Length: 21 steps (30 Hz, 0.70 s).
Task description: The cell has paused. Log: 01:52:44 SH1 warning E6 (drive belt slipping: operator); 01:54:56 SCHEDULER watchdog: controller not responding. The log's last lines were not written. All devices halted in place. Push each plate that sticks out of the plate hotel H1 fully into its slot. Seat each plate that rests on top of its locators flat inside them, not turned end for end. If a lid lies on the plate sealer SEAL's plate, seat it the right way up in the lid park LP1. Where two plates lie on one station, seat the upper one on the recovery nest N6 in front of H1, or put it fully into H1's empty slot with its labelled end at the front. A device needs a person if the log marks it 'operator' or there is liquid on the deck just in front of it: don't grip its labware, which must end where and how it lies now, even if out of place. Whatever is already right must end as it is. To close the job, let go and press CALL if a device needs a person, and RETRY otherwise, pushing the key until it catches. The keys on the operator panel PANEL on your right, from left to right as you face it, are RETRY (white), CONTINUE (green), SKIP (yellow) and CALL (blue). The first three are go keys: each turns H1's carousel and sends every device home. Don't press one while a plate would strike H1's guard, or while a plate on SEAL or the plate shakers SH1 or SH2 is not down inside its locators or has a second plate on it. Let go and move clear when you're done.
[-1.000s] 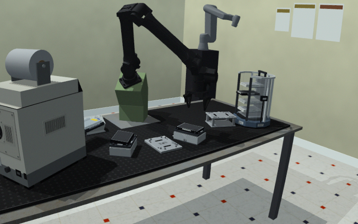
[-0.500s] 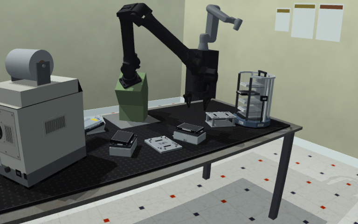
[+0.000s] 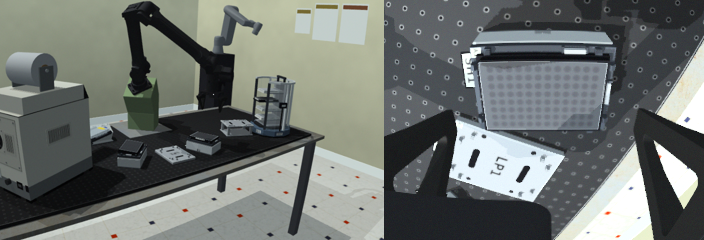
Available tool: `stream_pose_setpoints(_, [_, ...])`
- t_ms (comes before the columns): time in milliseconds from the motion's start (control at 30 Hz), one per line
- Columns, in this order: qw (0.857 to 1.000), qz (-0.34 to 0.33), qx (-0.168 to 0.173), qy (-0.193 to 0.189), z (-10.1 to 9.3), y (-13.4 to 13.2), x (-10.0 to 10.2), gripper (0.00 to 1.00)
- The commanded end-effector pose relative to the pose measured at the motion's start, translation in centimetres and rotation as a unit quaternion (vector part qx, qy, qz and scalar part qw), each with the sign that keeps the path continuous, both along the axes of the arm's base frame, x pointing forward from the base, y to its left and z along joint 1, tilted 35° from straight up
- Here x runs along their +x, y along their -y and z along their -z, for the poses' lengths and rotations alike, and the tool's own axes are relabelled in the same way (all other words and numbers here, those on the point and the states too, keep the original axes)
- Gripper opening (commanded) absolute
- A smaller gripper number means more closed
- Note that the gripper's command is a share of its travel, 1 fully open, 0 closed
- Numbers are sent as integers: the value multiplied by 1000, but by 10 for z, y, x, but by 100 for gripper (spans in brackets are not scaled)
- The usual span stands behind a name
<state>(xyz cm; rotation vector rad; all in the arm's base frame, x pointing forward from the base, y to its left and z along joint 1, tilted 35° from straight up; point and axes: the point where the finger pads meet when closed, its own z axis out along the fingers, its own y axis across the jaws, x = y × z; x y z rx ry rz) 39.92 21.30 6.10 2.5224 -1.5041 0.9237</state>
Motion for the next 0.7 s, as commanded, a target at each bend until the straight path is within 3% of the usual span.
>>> stream_pose_setpoints(0, [1000,7,18,20,-25,-15,8,100])
stream_pose_setpoints(33, [1000,7,18,20,-25,-15,8,100])
stream_pose_setpoints(67, [1000,11,7,7,-12,-11,8,100])
stream_pose_setpoints(167, [1000,4,19,20,-34,-21,2,100])
stream_pose_setpoints(500, [1000,7,20,21,-57,-28,-9,100])
stream_pose_setpoints(600, [1000,4,18,19,-57,-31,-12,100])
stream_pose_setpoints(633, [1000,14,8,8,-47,-24,-9,100])
stream_pose_setpoints(667, [1000,7,11,11,-52,-30,-13,100])
